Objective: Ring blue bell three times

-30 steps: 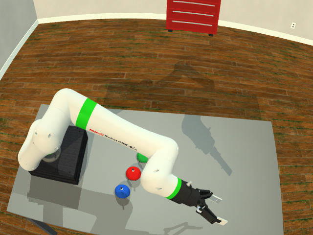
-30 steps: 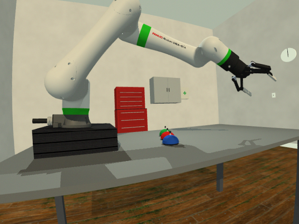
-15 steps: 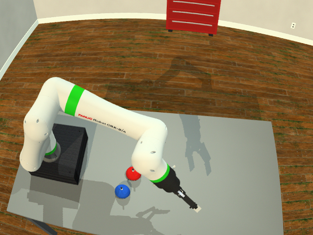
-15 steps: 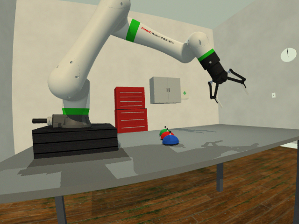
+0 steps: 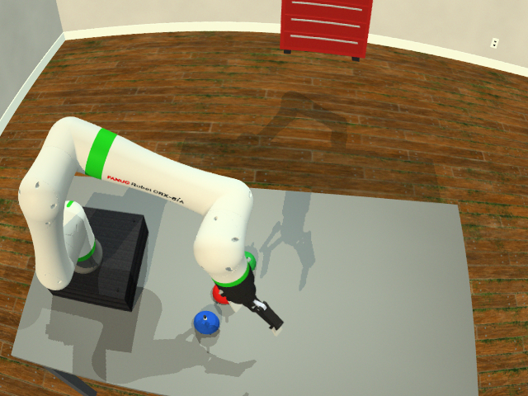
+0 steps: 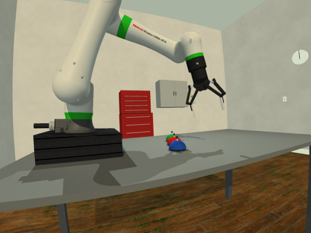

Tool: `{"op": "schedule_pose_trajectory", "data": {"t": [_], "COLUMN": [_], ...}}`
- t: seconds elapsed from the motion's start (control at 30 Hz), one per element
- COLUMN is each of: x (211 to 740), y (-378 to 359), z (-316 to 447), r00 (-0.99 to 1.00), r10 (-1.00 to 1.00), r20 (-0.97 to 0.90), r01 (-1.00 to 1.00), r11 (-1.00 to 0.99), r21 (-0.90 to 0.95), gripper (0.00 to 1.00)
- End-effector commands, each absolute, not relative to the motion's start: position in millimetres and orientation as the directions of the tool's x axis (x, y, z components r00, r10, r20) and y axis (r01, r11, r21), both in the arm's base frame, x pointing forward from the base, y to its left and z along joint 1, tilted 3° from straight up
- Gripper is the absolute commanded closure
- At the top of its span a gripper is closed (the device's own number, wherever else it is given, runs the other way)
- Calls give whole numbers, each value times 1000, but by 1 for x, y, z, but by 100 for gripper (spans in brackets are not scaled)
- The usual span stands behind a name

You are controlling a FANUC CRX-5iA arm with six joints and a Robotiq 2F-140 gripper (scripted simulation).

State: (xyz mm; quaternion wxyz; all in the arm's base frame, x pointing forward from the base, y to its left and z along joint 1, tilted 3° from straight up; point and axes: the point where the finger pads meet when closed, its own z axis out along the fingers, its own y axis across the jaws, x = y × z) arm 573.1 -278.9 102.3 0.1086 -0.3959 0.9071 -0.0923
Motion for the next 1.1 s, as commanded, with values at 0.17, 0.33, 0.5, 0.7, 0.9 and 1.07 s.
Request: {"op": "schedule_pose_trajectory", "data": {"t": [0.17,0.33,0.5,0.7,0.9,1.07], "x": [447,417,417,417,417,417], "y": [-224,-212,-212,-212,-212,-212], "z": [85,83,83,83,83,83], "r00": [-532,-522,-522,-522,-522,-522], "r10": [-847,-853,-853,-853,-853,-853], "r20": [-8,-3,-3,-3,-3,-3], "r01": [-845,-852,-852,-852,-852,-852], "r11": [531,522,522,522,522,522], "r21": [-65,-52,-52,-52,-52,-52], "gripper": [0,0,100,100,100,100]}}
